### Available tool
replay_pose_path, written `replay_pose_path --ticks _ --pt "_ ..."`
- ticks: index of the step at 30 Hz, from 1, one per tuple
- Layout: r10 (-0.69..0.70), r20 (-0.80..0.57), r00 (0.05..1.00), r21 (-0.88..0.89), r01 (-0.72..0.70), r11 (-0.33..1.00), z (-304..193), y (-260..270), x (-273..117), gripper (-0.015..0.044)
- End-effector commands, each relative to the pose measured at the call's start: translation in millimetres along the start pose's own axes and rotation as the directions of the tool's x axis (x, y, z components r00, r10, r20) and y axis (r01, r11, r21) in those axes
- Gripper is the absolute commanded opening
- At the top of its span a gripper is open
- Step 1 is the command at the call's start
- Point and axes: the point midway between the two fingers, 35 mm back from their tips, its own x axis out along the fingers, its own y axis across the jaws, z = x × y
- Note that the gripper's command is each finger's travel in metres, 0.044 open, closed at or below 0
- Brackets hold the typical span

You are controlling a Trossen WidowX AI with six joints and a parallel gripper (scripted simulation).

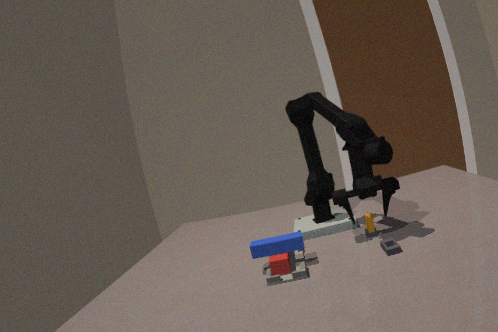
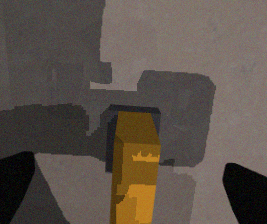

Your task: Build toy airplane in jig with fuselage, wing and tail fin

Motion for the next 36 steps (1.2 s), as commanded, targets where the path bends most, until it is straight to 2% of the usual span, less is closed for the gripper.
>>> replay_pose_path --ticks 1,13,27,36 --pt "-0.002 -0.006 1.000 0.004 0.002 1.000 -1 0 7 0.0440" --pt "-0.002 -0.006 1.000 0.004 0.002 1.000 -2 -1 23 0.0440" --pt "-0.002 -0.006 1.000 0.004 0.002 1.000 -2 -1 23 0.0072" --pt "-0.002 -0.006 1.000 0.004 0.002 1.000 -2 -1 23 0.0000"
